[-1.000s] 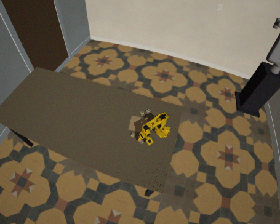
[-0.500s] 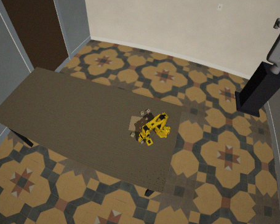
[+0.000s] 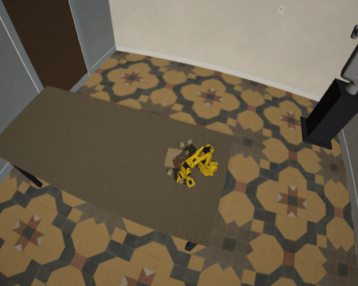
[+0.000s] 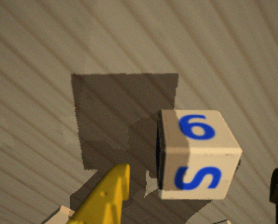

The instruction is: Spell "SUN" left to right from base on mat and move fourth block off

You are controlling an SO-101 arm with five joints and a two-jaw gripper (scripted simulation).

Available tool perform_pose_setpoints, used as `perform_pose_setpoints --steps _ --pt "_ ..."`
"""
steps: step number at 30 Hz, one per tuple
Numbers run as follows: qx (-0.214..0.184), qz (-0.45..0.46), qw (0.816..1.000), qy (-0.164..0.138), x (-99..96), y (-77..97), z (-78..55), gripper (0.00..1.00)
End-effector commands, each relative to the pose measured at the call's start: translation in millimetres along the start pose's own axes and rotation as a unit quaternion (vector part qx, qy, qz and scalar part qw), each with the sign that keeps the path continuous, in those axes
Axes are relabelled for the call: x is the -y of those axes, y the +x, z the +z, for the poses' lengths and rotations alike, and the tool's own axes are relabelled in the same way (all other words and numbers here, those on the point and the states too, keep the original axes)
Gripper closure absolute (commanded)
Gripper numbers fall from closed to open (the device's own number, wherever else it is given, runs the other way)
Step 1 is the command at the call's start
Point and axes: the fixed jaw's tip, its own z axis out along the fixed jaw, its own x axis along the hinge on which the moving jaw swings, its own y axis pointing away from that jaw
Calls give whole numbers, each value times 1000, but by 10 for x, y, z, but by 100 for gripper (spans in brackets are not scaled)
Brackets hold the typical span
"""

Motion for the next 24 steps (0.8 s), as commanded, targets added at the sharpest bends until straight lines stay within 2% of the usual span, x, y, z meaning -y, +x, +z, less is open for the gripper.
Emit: perform_pose_setpoints --steps 1,9,24 --pt "2 0 1000 29 79 3 -34 68" --pt "2 0 1000 29 75 3 29 68" --pt "2 0 1000 29 77 3 36 69"
